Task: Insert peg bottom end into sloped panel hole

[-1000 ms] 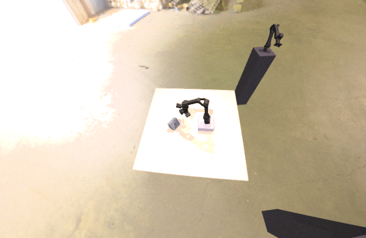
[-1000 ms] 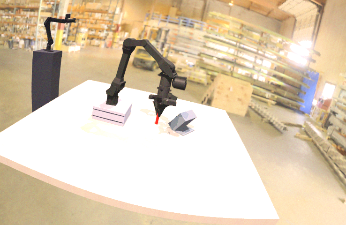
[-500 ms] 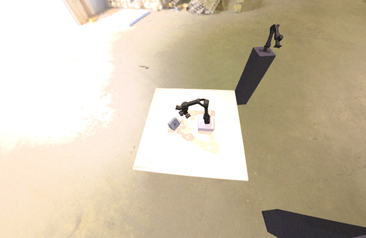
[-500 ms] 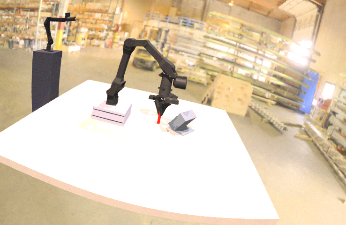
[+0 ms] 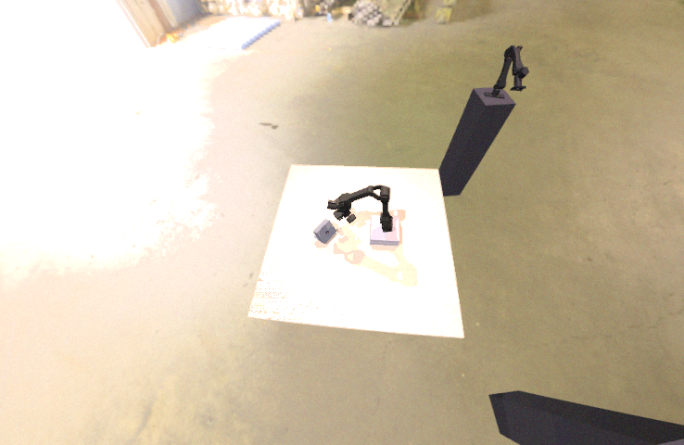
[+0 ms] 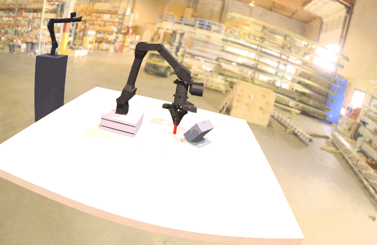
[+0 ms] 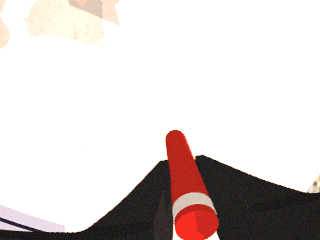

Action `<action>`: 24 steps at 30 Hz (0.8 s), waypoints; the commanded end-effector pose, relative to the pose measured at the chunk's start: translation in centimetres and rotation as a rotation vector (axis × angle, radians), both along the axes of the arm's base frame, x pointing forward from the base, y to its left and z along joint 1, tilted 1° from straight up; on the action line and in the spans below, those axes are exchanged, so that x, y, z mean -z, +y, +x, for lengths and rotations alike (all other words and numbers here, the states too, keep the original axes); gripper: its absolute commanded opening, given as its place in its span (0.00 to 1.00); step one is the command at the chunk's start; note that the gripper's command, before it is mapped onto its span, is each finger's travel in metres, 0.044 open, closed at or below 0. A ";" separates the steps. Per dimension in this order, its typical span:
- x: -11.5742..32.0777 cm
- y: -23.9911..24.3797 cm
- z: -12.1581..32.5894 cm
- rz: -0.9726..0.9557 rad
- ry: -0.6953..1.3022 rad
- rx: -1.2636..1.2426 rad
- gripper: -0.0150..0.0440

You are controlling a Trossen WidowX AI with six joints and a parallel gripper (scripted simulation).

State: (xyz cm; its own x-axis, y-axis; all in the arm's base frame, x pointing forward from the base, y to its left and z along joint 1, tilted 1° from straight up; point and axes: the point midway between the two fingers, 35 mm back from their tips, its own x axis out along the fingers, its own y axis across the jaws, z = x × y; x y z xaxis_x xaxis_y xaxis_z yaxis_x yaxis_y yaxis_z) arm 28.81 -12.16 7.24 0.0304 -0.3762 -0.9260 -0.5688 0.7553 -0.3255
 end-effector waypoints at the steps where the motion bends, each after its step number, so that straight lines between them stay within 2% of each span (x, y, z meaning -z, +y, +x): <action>1: 0.1 0.4 0.2 -0.016 0.007 -0.030 0.25; 24: 0.1 2.6 1.4 -0.102 0.028 -0.189 0.25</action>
